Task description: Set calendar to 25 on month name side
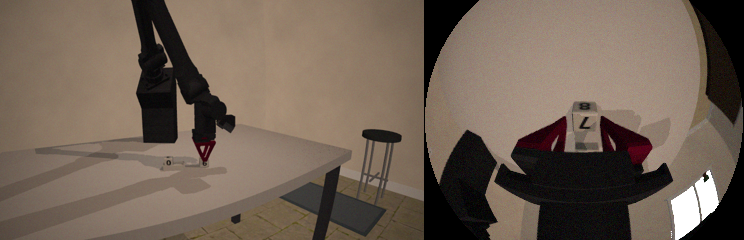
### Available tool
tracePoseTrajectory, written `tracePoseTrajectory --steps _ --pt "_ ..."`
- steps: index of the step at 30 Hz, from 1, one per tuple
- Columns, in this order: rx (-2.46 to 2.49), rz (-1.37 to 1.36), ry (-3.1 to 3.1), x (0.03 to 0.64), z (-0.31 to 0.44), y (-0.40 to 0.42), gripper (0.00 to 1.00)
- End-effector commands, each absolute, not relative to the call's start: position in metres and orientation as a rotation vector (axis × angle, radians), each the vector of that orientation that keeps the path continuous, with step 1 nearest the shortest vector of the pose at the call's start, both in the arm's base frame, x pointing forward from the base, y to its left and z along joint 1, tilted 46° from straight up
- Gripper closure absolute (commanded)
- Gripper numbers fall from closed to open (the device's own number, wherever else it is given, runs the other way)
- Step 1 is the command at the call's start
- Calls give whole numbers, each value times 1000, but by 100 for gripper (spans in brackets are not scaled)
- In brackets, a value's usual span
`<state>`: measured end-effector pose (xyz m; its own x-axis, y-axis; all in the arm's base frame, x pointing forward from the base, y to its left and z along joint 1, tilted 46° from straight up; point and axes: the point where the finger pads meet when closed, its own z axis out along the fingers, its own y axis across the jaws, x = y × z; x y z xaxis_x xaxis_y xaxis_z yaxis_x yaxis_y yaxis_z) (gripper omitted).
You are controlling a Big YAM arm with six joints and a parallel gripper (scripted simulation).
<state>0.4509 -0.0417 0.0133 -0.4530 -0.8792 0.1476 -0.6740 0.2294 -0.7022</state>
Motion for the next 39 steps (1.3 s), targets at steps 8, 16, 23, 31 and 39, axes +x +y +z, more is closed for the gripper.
tracePoseTrajectory --steps 8,16,23,31,39 --pt "-1444 -1058 2219 463 6 -51 55" --pt "-1434 -1060 2218 465 7 -52 55" --pt "-1434 -1060 2218 465 7 -52 55" --pt "-1434 -1060 2218 465 7 -52 55" --pt "-1434 -1060 2218 465 7 -52 55"
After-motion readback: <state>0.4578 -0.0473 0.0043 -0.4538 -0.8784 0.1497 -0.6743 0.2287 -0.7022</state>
